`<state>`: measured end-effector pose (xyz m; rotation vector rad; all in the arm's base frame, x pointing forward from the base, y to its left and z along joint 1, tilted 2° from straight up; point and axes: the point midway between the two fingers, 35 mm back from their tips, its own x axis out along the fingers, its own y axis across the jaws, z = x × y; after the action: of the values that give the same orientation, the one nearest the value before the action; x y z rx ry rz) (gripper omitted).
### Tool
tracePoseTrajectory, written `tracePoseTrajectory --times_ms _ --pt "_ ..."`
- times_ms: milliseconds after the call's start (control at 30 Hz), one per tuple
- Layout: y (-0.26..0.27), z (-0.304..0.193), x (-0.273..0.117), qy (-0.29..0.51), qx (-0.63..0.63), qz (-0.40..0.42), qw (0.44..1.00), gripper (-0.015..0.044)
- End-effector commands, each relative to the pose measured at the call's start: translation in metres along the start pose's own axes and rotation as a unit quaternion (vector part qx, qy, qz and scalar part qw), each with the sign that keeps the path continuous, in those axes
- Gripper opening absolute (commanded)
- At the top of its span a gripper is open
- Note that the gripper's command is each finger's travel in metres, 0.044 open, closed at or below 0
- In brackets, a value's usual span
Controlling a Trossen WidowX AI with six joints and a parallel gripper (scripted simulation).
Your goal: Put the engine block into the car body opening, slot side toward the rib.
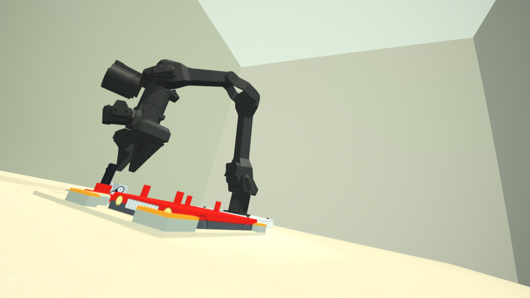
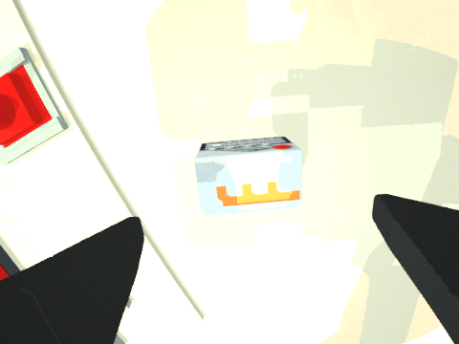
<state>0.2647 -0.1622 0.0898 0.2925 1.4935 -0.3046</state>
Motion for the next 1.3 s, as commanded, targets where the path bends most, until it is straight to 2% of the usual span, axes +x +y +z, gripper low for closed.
tracePoseTrajectory --times_ms 0,1000,1267 --pt "0.001 0.002 0.007 -0.002 0.0 0.001 1.0 0.044" --pt "0.001 0.002 0.051 -0.002 0.0 0.001 1.0 0.044" --pt "0.001 0.002 0.051 -0.002 0.0 0.001 1.0 0.023"
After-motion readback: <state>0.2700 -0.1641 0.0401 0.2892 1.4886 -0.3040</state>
